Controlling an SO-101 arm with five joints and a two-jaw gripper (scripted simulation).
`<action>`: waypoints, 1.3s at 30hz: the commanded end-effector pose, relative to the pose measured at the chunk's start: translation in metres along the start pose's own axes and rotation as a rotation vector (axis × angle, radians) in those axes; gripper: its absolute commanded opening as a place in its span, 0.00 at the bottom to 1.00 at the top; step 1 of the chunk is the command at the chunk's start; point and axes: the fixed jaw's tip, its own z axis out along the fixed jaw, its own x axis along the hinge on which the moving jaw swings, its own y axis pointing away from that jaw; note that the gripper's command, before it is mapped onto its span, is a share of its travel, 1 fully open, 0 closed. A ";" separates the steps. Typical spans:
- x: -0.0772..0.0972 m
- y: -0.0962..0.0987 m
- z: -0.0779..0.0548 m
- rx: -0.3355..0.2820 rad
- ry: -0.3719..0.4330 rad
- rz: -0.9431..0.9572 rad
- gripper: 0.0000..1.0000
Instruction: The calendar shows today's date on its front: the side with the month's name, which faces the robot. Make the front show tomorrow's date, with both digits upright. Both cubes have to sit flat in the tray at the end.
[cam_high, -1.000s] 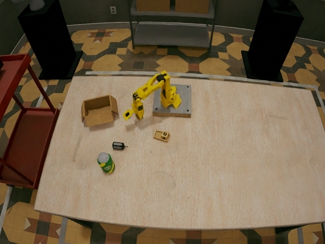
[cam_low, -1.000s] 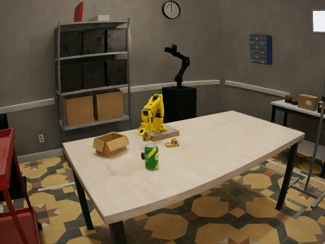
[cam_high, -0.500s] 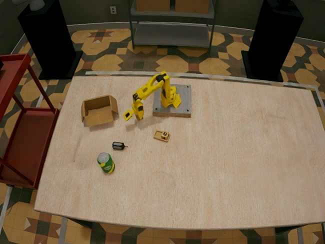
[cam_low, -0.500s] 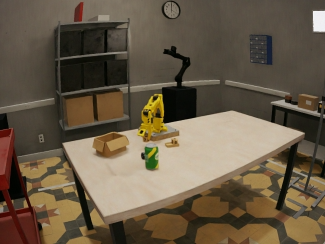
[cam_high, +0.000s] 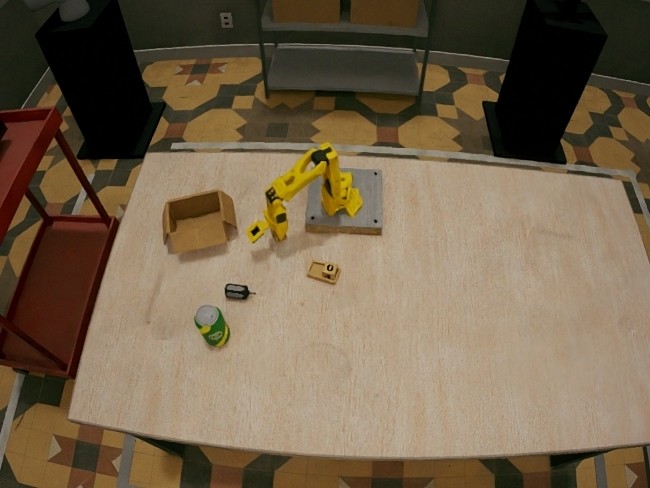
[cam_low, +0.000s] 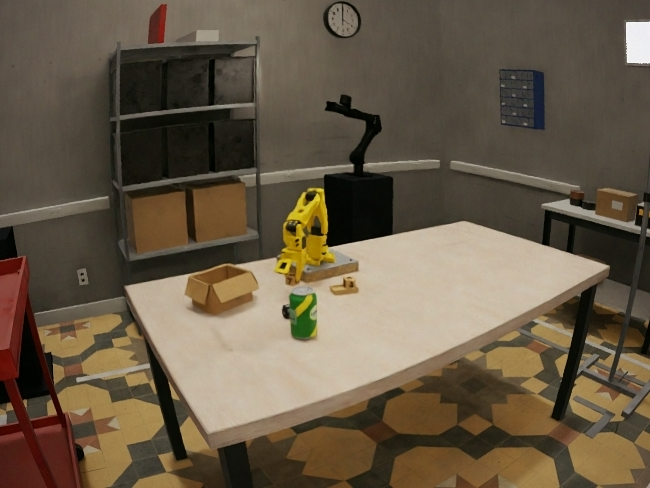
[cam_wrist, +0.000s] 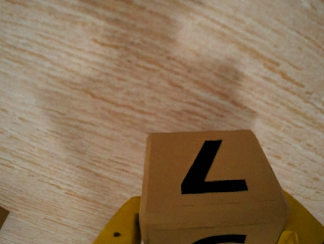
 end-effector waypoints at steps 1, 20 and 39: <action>0.003 -0.001 0.005 -0.001 0.014 -0.003 0.00; 0.003 -0.001 0.013 -0.001 0.014 -0.003 0.00; 0.003 -0.001 0.019 -0.001 0.014 -0.003 0.00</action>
